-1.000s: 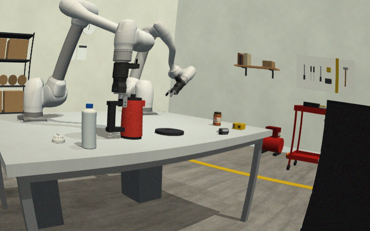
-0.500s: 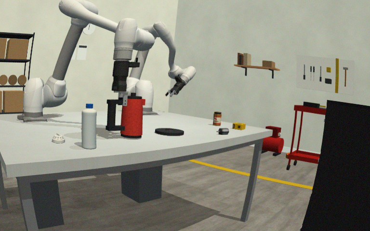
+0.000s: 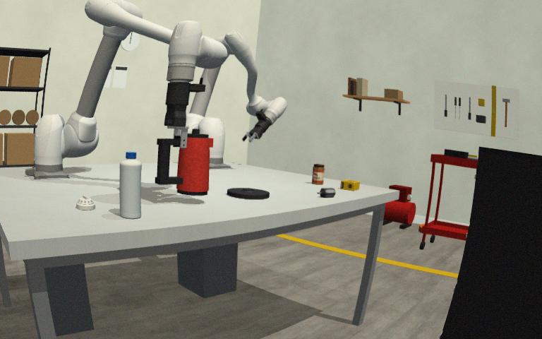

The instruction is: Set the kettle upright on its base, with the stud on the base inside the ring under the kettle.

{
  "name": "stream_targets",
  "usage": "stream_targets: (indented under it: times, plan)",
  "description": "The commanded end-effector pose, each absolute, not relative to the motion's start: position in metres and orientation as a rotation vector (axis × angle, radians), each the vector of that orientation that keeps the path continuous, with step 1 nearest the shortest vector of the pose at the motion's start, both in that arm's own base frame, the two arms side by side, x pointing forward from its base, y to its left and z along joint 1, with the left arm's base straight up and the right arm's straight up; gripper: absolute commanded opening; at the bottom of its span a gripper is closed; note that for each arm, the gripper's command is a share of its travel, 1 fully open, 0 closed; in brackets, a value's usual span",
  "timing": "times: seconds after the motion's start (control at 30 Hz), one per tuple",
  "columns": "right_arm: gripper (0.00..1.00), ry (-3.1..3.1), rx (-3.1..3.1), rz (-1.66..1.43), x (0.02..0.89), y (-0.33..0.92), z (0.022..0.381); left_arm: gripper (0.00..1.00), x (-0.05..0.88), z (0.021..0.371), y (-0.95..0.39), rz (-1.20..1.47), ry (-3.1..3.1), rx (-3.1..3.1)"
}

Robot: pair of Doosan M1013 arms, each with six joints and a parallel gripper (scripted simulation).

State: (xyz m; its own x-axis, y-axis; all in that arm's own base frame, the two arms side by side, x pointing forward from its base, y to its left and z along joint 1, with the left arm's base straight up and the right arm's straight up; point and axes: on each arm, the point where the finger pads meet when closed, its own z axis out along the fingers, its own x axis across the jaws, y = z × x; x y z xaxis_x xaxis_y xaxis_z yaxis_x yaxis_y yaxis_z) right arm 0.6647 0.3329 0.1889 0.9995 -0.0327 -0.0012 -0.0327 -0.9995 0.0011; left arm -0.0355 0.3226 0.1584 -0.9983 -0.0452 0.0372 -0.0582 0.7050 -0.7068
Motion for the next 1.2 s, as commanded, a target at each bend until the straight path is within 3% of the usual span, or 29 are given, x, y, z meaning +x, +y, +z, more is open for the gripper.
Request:
stream_targets:
  times: [0.0, 1.17]
  plan:
    - [0.00, -0.051, 3.141, 0.000, 0.665, 0.333, 0.193, 1.00, -0.036, 0.159, 0.323, 1.195, -2.885, 0.088]
    - [0.00, -0.051, 3.141, 0.000, 0.665, 0.333, 0.208, 1.00, -0.036, 0.159, 0.323, 1.195, -2.885, 0.088]
